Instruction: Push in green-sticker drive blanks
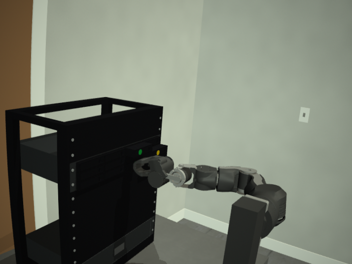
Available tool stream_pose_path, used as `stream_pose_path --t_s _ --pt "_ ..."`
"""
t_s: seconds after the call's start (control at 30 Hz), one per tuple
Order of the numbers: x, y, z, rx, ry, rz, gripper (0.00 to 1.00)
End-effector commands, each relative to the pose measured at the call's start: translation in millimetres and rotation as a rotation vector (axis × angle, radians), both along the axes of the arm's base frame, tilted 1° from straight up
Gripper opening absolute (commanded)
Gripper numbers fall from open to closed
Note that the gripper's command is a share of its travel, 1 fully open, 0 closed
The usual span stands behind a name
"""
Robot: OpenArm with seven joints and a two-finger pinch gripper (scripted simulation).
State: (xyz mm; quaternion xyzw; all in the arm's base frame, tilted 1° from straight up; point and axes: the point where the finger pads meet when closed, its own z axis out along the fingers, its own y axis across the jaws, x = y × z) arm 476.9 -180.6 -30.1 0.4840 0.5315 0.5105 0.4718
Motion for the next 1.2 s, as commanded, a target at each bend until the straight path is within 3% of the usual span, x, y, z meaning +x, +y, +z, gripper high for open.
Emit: stream_pose_path --t_s 0.0,0.4,0.83,0.97,1.03,1.17 --pt "-5.4 -1.4 2.5 0.005 -0.008 -0.010 0.00" --pt "-76.3 -6.2 5.0 0.005 -0.009 -0.011 0.00" --pt "-88.4 -7.9 6.4 0.005 -0.008 -0.012 0.00" --pt "-88.6 -11.6 24.9 0.005 -0.007 -0.013 0.00" --pt "-88.6 -11.6 24.9 0.005 -0.007 -0.013 0.00" --pt "-88.9 -16.1 48.0 0.005 -0.007 -0.014 0.00"
